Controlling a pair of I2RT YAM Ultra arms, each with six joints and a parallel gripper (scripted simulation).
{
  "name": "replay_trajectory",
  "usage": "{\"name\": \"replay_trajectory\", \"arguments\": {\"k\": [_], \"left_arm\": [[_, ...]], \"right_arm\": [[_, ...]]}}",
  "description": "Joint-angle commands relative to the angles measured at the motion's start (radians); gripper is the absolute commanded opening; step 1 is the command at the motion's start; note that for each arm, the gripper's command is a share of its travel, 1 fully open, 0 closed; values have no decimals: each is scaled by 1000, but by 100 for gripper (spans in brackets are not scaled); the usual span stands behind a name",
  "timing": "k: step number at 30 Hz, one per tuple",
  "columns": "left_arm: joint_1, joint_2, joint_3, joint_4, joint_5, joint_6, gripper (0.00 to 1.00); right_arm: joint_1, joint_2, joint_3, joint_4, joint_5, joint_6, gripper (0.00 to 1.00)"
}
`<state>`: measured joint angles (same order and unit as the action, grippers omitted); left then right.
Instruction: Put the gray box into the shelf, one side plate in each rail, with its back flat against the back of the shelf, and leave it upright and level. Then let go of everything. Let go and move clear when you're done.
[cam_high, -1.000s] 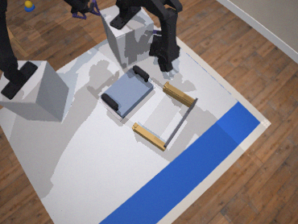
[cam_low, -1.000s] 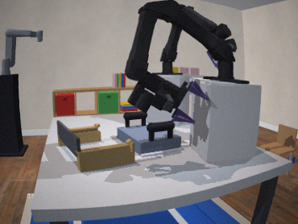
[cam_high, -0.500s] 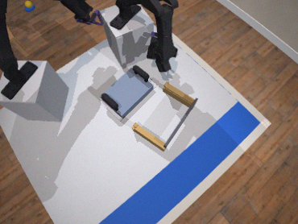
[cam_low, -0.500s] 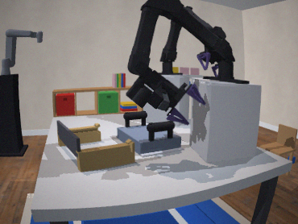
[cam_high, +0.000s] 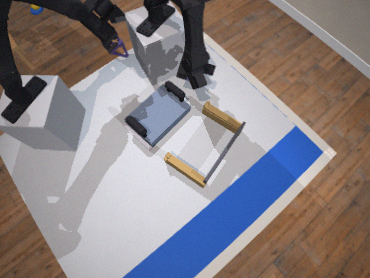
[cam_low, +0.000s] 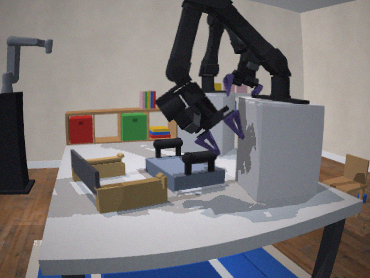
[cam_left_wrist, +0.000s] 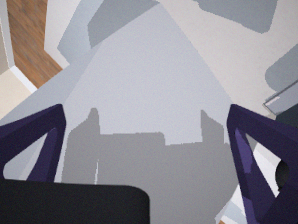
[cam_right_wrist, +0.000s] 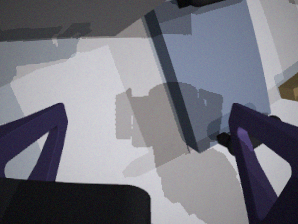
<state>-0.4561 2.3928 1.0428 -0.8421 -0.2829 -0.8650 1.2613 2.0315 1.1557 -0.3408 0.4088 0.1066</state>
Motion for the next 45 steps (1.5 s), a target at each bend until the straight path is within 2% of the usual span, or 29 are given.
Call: {"name": "replay_trajectory", "arguments": {"k": [1,10,31,40,41,43,45], "left_arm": [[-40,-74,-60,139,52,71,100],[-104,-176,-173,315,121,160,100],[-159,-263,-260,490,189,250,100],[-241,-384,-368,696,287,379,100],[-226,-367,-377,704,278,377,100],[-211,-339,-366,650,253,336,100],[-225,-344,-367,656,247,338,100]], "right_arm": [[-49,-40,-62,87,56,185,100],[-125,-58,-208,202,135,470,100],[-200,-60,-331,289,205,738,100],[-305,-83,-497,407,287,1062,100],[-328,-6,-459,478,273,1075,100],[-361,58,-404,570,235,855,100],[-403,132,-381,640,223,799,100]]}}
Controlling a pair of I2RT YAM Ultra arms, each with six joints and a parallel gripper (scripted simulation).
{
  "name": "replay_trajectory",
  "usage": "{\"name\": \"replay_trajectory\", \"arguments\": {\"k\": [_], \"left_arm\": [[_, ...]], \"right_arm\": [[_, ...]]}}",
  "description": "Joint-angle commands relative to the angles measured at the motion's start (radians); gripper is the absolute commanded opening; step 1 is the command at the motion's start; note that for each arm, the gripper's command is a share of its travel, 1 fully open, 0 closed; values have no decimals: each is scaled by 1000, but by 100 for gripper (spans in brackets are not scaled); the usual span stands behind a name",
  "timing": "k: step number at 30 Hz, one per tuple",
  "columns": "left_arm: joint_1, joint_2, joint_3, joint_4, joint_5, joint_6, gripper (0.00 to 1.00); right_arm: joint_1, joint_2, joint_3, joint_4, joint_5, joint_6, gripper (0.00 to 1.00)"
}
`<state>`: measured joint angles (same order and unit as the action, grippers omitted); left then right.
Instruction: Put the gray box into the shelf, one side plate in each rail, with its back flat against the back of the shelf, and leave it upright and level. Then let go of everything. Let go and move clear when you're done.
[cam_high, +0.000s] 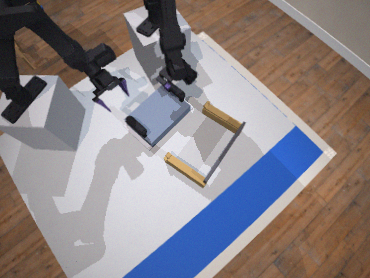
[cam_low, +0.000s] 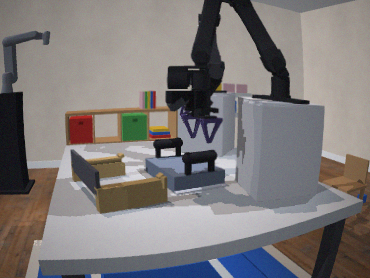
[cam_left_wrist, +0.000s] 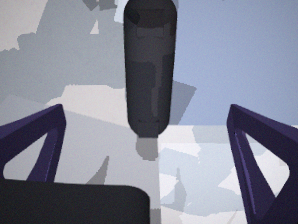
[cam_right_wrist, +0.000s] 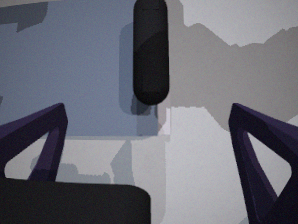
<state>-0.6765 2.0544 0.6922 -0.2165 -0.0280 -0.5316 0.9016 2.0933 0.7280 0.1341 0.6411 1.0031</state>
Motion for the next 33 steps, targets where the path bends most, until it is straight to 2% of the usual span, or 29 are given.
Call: {"name": "replay_trajectory", "arguments": {"k": [1,7,10,12,13,19,20,33], "left_arm": [[-4,-6,-17,30,-8,4,100],[6,21,25,21,0,7,100],[-3,9,27,16,-3,7,100],[-3,-16,15,12,-3,6,100],[5,50,-2,68,-1,8,100],[-1,78,4,72,0,9,100],[-1,98,7,126,3,9,100],[-2,256,46,264,5,13,100]], "right_arm": [[-44,70,47,165,-9,-97,100],[-118,222,82,324,-44,-179,100],[-135,255,94,347,-48,-187,100],[-136,257,93,304,-35,-164,100],[-135,252,99,311,-34,-166,100],[-157,297,105,331,-47,-181,100],[-166,316,116,359,-62,-202,100],[-226,438,202,425,-91,-263,100]]}}
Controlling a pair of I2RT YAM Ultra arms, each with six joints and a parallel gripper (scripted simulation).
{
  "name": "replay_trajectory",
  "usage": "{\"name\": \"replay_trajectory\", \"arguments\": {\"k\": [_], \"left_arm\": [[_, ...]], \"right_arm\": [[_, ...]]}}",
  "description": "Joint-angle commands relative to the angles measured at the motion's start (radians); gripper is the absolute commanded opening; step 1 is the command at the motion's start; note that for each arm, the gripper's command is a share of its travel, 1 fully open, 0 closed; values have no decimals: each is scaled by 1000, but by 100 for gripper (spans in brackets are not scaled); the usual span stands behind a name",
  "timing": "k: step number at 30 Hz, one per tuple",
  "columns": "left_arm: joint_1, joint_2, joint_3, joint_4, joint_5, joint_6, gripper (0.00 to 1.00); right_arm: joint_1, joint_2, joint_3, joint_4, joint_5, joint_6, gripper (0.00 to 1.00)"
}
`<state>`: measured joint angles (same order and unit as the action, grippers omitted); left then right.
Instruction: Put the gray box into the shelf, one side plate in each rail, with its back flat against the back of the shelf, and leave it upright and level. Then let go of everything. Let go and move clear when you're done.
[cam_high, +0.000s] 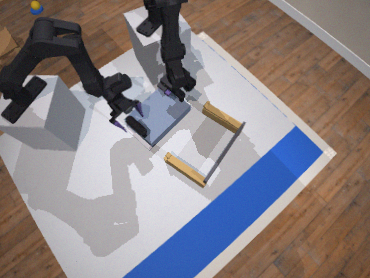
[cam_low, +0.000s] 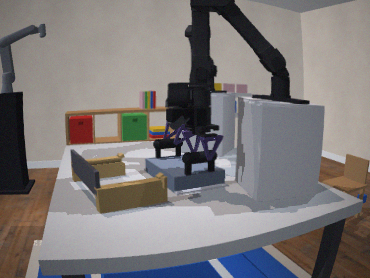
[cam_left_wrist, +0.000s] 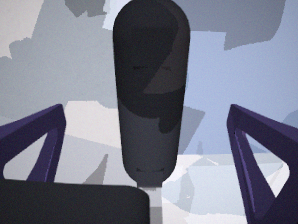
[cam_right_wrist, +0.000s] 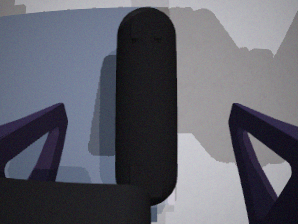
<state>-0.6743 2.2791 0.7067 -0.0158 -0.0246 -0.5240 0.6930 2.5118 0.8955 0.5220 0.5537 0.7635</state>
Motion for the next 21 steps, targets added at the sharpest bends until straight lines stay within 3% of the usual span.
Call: {"name": "replay_trajectory", "arguments": {"k": [1,8,11,12,21], "left_arm": [[-3,35,32,41,-1,5,100],[9,46,46,53,-1,5,100],[11,21,27,64,-1,4,100],[11,23,32,63,-1,5,15],[-3,37,24,57,4,6,15]], "right_arm": [[-17,17,36,23,11,-13,100],[-41,72,76,54,-13,-44,100],[-15,25,71,38,0,-33,100],[-11,20,69,50,-1,-33,100],[-33,45,71,28,-1,-35,100]]}}
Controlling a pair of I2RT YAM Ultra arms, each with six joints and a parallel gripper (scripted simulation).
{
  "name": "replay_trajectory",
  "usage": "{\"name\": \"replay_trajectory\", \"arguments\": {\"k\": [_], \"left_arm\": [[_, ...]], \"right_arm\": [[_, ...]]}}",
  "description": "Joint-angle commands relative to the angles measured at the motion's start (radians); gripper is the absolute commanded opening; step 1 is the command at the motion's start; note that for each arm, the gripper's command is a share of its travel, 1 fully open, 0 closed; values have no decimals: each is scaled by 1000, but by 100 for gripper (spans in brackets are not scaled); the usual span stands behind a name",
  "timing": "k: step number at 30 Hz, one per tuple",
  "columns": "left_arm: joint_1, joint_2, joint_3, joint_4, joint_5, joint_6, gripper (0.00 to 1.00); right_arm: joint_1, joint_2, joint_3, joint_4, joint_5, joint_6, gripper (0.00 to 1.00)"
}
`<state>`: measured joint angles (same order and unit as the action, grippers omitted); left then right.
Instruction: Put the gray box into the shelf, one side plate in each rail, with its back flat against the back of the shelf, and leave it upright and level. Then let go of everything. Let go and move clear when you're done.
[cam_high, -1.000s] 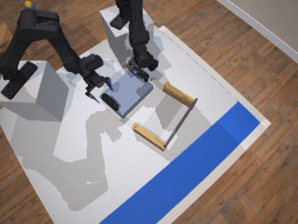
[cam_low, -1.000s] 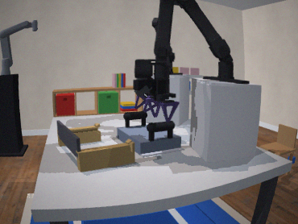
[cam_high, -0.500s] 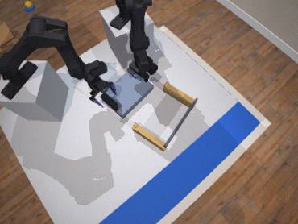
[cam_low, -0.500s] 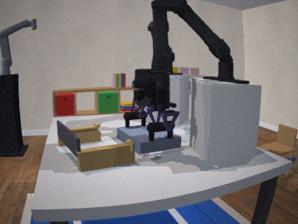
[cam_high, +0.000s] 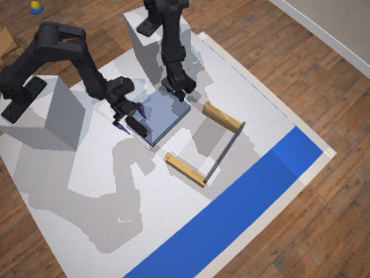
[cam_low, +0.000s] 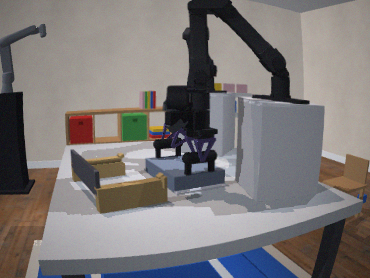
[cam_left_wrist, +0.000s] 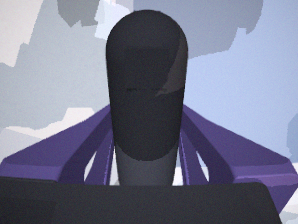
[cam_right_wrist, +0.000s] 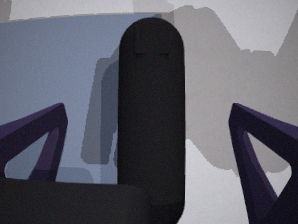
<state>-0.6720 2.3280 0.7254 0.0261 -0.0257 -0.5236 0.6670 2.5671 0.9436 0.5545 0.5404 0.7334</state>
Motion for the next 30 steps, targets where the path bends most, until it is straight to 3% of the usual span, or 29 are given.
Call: {"name": "replay_trajectory", "arguments": {"k": [1,7,8,30], "left_arm": [[-13,-25,14,21,7,6,15],[-13,-25,14,21,7,6,15],[-13,-25,14,21,7,6,15],[-14,-44,0,-16,7,3,15]], "right_arm": [[-7,-10,23,-4,13,-3,100],[-7,-10,23,-4,13,-3,100],[-7,-10,23,-4,13,-3,15],[-1,-37,-1,12,12,0,15]]}}
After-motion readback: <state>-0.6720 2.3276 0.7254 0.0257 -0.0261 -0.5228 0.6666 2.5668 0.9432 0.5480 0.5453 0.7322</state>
